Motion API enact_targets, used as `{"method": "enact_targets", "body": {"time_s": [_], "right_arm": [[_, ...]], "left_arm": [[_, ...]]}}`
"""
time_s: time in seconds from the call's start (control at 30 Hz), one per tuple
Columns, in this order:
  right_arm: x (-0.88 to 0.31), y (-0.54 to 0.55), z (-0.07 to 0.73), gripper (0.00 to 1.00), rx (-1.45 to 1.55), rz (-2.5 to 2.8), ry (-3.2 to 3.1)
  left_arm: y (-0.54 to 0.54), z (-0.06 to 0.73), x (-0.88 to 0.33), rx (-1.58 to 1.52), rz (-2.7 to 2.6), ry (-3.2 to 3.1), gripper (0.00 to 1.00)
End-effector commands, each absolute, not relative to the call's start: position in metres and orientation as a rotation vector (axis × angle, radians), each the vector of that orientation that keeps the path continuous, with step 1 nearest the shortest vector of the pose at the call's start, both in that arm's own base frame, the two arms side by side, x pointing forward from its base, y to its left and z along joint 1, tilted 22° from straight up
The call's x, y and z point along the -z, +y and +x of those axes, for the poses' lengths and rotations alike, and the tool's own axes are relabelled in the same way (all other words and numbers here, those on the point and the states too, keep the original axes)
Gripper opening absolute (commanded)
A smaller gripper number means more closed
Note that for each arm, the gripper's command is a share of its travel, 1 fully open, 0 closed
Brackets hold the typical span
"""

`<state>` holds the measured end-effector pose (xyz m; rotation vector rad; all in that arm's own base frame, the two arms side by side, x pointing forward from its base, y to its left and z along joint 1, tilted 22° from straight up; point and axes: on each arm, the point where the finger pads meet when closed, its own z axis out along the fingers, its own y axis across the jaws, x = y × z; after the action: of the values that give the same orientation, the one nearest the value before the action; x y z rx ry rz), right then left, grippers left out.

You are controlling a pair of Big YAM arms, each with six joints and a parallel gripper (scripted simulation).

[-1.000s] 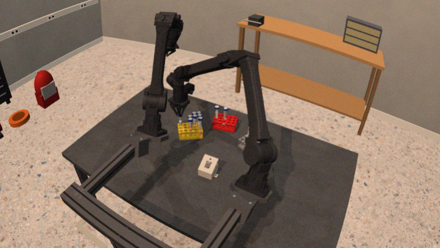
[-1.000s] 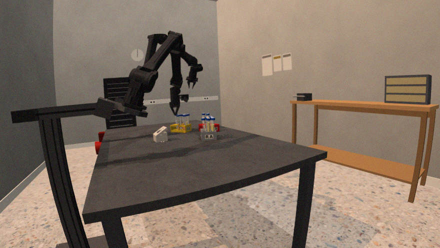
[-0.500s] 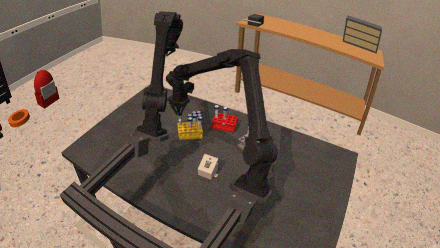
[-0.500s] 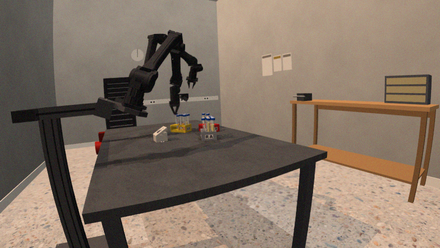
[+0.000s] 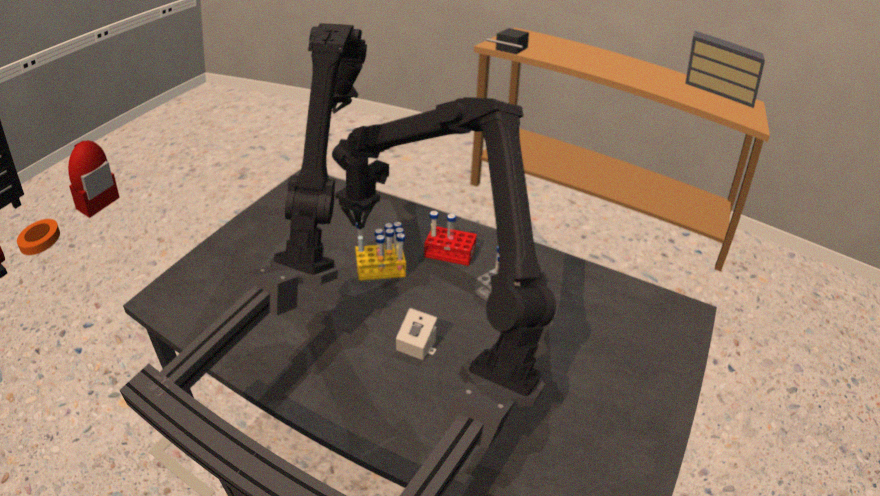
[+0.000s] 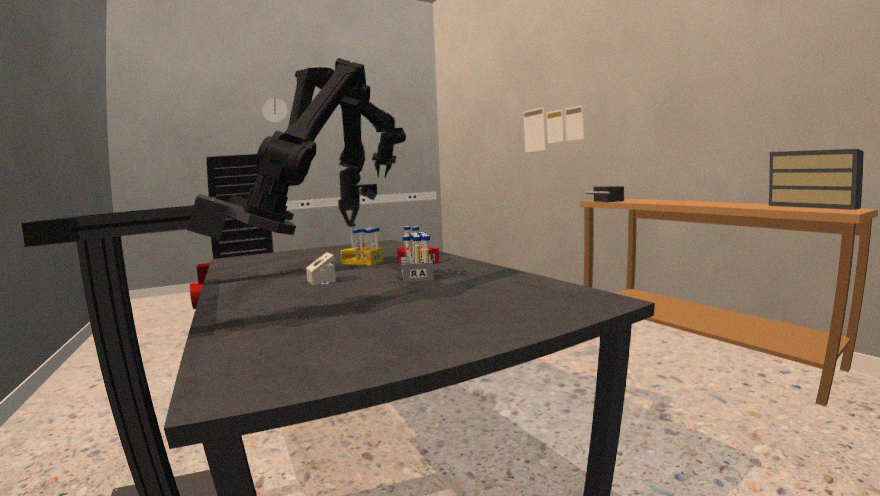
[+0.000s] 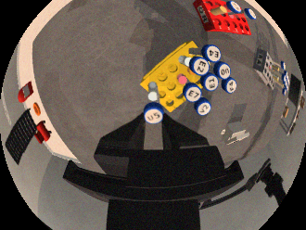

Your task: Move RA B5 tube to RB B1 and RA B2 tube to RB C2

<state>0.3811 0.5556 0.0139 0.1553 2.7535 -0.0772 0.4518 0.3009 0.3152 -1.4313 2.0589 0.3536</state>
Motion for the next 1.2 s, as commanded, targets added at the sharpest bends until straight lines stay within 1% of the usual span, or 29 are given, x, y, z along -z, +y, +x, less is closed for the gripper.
{"method": "enact_targets", "body": {"time_s": [0.0,0.1,0.13,0.6,1.17], "right_arm": [[-0.055,0.578,0.375,0.00,-0.005,0.157,2.727],[-0.053,0.578,0.377,0.00,0.000,0.160,2.729],[-0.034,0.572,0.382,0.00,0.041,0.164,2.741],[-0.074,0.584,0.376,0.00,-0.004,0.162,2.727],[-0.091,0.581,0.373,0.00,-0.006,0.173,2.725]], "left_arm": [[0.304,0.456,-0.335,-0.345,-1.418,2.022,0.30],[0.304,0.456,-0.335,-0.345,-1.418,2.022,0.30],[0.304,0.456,-0.335,-0.345,-1.418,2.022,0.30],[0.304,0.456,-0.335,-0.345,-1.418,2.022,0.30],[0.304,0.456,-0.335,-0.345,-1.418,2.022,0.30]]}}
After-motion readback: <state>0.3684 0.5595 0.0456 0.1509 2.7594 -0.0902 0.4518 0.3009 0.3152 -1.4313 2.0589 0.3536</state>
